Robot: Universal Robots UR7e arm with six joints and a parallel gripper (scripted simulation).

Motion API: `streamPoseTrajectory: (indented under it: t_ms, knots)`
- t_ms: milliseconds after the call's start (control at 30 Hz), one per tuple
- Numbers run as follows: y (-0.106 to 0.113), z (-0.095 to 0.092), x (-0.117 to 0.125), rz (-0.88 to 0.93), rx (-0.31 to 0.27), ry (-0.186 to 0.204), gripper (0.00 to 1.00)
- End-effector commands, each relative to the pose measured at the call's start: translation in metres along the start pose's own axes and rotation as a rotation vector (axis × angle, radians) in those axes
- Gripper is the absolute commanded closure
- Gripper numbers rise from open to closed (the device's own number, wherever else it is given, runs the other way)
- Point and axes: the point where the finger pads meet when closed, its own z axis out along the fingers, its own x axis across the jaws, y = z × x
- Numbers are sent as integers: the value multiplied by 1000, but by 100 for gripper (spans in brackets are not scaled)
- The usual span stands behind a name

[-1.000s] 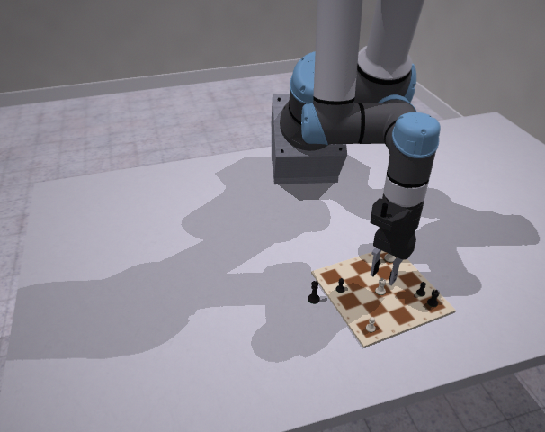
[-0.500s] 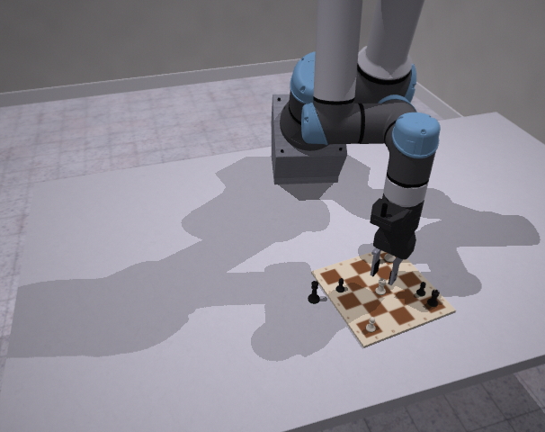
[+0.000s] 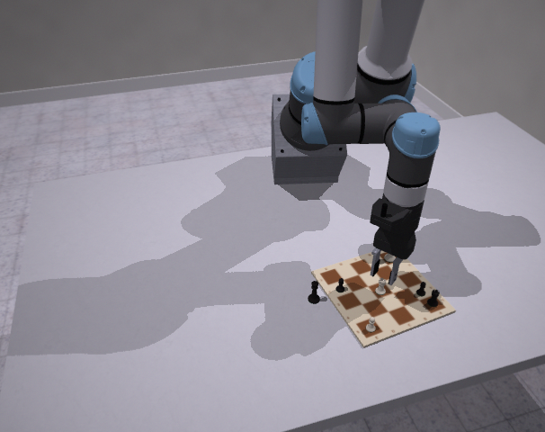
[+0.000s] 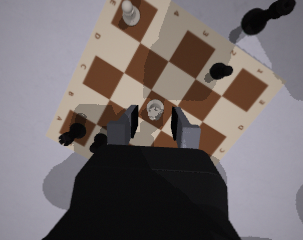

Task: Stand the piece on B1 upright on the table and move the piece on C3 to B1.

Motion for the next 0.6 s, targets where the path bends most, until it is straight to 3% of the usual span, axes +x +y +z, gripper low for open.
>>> streamPoseTrajectory:
  t_ms: [0, 567]
  knots:
    - [0, 0, 1, 1, 1, -1, 27]
    - [1, 6, 1, 1, -2, 1, 27]
